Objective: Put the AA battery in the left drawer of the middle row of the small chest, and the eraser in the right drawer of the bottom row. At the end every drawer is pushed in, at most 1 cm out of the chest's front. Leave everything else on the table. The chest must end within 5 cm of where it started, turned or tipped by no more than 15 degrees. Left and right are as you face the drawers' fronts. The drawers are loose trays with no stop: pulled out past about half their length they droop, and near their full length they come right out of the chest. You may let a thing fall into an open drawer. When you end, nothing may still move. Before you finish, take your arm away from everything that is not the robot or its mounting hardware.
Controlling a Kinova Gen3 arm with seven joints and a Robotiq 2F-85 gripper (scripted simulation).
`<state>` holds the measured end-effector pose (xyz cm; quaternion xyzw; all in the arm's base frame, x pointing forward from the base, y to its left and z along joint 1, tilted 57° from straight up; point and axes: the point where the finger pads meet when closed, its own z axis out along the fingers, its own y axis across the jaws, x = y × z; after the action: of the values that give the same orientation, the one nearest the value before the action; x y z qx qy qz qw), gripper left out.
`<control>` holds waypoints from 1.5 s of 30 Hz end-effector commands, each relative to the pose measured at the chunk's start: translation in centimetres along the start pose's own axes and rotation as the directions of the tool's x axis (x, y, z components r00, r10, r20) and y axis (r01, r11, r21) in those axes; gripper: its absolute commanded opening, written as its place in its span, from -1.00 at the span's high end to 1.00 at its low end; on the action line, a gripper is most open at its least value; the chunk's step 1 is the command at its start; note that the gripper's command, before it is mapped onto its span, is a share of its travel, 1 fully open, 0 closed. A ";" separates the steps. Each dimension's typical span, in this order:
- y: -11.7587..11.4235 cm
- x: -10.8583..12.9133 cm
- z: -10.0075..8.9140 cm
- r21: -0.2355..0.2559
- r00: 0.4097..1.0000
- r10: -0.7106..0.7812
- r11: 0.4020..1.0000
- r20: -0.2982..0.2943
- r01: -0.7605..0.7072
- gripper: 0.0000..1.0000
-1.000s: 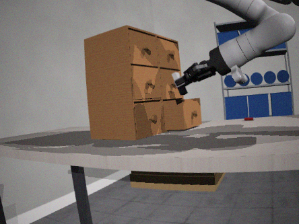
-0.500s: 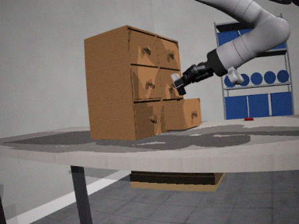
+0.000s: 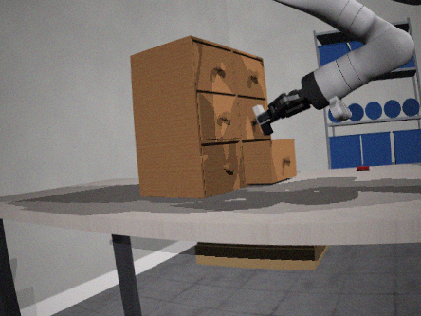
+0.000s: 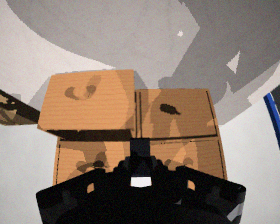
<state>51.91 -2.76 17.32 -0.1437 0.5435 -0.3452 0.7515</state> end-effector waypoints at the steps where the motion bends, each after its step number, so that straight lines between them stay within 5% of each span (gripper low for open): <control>1: -0.6 -0.2 0.3 0.005 1.000 -0.001 1.000 0.000 0.001 0.63; 45: -4.3 -1.0 2.5 0.005 1.000 -0.001 1.000 0.000 0.001 0.63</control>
<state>52.47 -5.63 21.41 -0.1424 0.5430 -0.3471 0.7512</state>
